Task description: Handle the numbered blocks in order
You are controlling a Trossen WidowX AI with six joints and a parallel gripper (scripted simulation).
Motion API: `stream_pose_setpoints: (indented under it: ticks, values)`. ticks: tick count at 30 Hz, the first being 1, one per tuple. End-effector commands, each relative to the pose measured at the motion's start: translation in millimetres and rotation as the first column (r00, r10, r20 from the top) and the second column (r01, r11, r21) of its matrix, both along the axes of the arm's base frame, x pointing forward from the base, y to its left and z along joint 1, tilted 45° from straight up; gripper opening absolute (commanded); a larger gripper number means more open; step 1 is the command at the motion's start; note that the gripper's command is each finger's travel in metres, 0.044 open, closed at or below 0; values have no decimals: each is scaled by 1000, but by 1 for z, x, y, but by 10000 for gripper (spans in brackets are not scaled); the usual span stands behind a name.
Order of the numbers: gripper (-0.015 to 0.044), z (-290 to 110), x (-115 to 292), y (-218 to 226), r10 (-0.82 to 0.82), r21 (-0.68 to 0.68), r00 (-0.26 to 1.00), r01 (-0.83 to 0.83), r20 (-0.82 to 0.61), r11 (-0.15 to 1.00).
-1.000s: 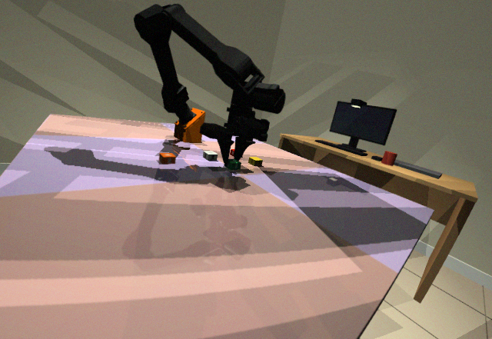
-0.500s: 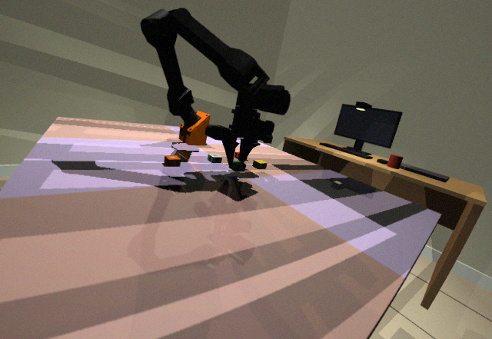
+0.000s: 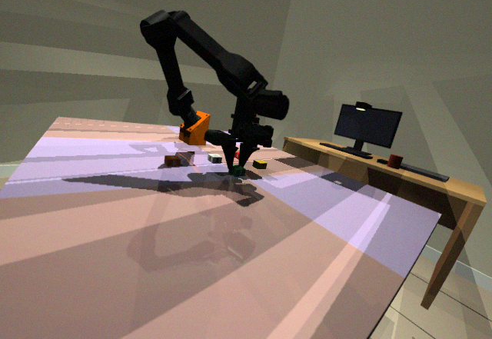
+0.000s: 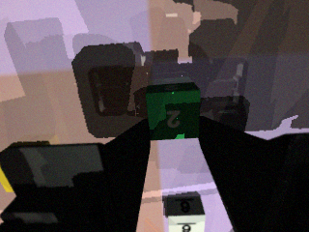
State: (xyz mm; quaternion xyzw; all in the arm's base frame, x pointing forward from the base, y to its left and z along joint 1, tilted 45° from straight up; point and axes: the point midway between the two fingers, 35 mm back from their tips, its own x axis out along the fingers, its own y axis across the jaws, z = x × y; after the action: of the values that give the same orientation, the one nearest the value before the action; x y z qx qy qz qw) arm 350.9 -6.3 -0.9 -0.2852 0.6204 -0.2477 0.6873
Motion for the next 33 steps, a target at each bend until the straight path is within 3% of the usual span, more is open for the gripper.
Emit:
stream_pose_setpoints:
  ticks: [1,2,13,25,33]
  values:
    - [120,-1,-1,-1,3,-4,1000,-3,-4,1000]
    - [120,-1,-1,-1,3,-4,1000,-3,-4,1000]
    - [400,-1,-1,-1,3,-4,1000,-3,-4,1000]
    - [400,24,-5,25,3,-2,1000,-3,-4,1000]
    - [190,81,-13,81,3,1,1000,-3,-6,1000]
